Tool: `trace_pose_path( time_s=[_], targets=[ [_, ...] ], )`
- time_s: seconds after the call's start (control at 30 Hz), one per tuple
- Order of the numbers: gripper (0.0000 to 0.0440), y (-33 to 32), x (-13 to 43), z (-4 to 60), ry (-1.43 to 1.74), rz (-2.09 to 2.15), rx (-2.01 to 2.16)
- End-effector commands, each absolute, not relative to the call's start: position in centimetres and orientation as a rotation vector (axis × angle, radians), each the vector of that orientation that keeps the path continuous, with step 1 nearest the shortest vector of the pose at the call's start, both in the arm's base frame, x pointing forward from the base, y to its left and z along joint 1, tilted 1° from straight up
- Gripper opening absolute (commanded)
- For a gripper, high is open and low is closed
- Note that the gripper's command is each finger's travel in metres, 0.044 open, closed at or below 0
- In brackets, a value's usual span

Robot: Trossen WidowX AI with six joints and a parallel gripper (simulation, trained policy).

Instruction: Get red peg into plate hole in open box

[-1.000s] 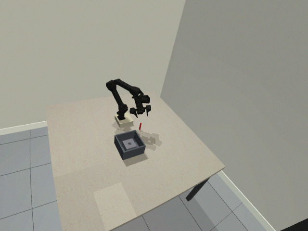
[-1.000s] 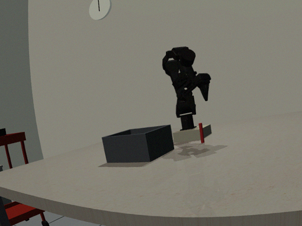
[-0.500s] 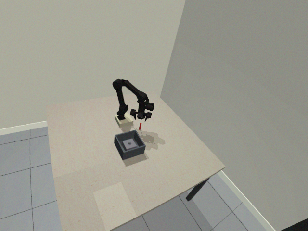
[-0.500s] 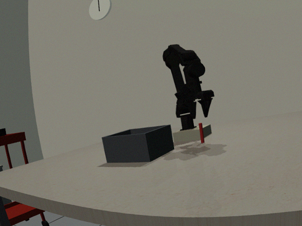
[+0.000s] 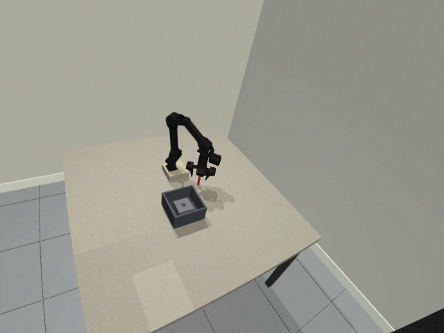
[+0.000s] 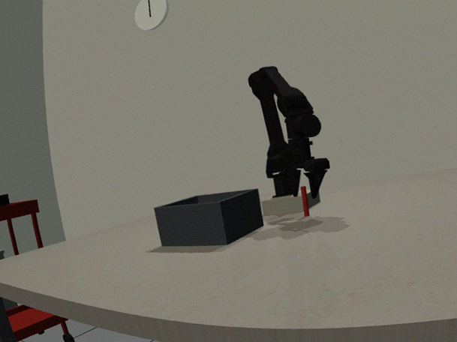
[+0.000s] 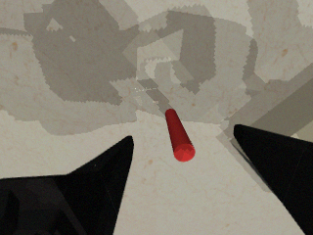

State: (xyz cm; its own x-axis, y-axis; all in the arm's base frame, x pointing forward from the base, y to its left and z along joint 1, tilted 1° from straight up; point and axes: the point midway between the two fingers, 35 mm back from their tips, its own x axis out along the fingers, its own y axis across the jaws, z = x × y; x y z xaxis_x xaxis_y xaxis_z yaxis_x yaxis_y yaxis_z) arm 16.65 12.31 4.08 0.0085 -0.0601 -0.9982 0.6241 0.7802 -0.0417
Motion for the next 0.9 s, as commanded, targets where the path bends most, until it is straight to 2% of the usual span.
trace_pose_path(
  time_s=[0.0,0.1,0.57,0.63,0.87],
  targets=[
    [0.0437,12.1,16.7,3.0,1.468,-0.582,0.467],
    [0.0393,12.0,16.8,2.1,1.468,-0.590,0.454],
    [0.0032,11.2,16.4,-0.3,1.497,-0.679,0.390],
    [0.0009,10.9,16.6,-0.1,1.487,-0.690,0.376],
    [0.0000,10.4,18.1,2.5,1.419,-0.683,0.360]
  ],
)
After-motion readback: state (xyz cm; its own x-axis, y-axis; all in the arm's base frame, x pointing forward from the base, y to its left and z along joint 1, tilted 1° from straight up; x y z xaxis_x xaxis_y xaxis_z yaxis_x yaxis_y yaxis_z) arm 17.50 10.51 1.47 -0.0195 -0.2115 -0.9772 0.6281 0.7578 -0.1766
